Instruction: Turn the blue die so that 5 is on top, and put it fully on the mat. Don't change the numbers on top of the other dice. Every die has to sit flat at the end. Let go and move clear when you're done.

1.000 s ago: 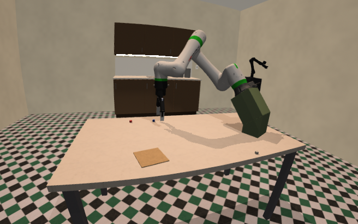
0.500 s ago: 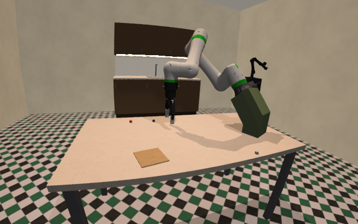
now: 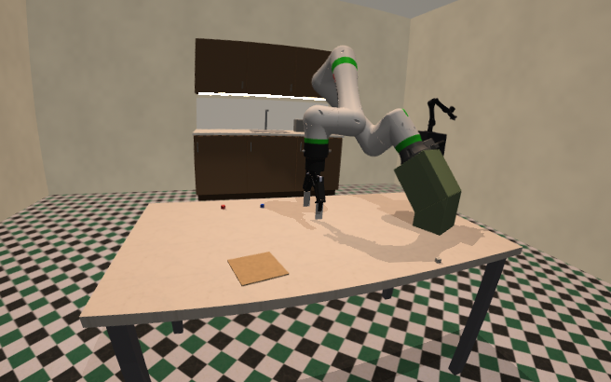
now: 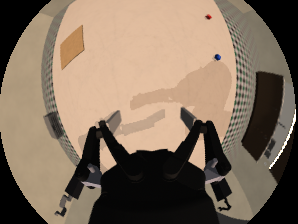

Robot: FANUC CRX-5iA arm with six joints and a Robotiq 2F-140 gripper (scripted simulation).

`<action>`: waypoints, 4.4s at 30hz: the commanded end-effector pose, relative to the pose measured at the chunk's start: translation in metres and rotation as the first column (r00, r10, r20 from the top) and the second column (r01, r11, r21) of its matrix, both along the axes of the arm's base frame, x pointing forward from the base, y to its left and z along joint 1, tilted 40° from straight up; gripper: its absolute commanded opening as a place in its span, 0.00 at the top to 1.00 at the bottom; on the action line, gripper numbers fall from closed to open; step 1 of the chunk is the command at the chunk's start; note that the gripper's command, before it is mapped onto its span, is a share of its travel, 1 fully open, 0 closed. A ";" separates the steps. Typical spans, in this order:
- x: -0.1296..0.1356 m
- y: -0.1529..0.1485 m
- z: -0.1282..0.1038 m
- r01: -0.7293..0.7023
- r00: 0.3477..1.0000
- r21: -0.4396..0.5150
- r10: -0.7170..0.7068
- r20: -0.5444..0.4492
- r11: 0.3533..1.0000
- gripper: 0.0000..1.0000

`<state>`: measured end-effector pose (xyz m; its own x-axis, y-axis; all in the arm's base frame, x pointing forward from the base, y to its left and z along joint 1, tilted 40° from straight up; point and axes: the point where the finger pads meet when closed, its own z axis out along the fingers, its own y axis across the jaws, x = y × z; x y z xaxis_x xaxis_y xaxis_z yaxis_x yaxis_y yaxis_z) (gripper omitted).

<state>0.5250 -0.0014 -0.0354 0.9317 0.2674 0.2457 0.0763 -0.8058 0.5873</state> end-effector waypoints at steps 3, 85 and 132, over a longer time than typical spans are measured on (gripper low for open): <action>-0.036 0.030 -0.036 0.000 1.000 -0.001 0.000 0.006 1.000 0.00; -0.302 0.239 -0.304 0.000 1.000 -0.001 0.000 0.006 1.000 0.00; -0.305 0.242 -0.308 0.000 1.000 -0.001 0.000 0.006 1.000 0.00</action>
